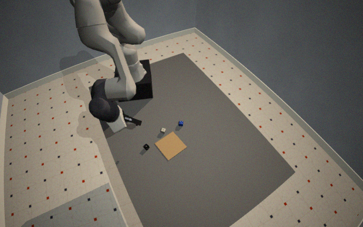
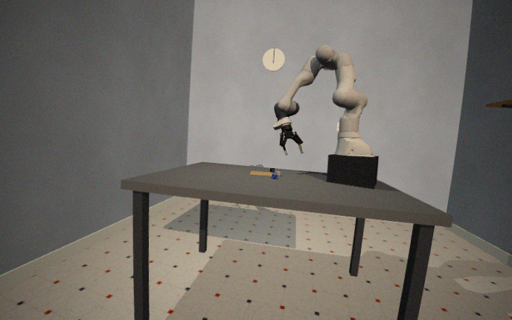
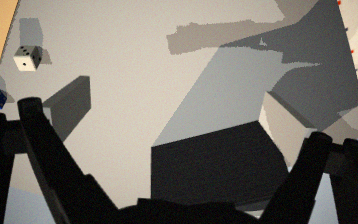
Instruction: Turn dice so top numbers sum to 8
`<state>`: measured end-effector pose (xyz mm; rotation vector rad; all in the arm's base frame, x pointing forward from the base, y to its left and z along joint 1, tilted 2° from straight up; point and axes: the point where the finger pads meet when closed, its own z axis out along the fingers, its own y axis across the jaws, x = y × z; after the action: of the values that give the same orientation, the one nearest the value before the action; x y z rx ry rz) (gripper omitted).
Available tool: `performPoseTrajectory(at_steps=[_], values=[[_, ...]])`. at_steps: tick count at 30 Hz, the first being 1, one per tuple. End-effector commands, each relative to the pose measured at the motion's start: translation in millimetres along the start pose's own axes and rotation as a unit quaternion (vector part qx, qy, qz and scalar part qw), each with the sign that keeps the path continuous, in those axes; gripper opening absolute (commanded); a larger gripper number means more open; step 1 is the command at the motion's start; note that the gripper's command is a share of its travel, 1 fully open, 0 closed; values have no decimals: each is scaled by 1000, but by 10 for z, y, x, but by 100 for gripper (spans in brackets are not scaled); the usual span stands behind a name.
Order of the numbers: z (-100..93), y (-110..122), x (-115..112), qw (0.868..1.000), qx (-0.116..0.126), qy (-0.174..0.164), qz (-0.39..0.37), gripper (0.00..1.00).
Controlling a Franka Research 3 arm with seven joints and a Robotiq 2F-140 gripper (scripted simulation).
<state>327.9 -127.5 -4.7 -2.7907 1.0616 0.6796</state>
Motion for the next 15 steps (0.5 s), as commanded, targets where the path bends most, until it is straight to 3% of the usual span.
performPoseTrajectory(at_steps=[1,6,15], values=[[-63,-124,199,996,-1,44,-75,100],[-110,-222,276,992,-6,64,-106,100],[-302,-626,501,967,-23,132,-215,100]])
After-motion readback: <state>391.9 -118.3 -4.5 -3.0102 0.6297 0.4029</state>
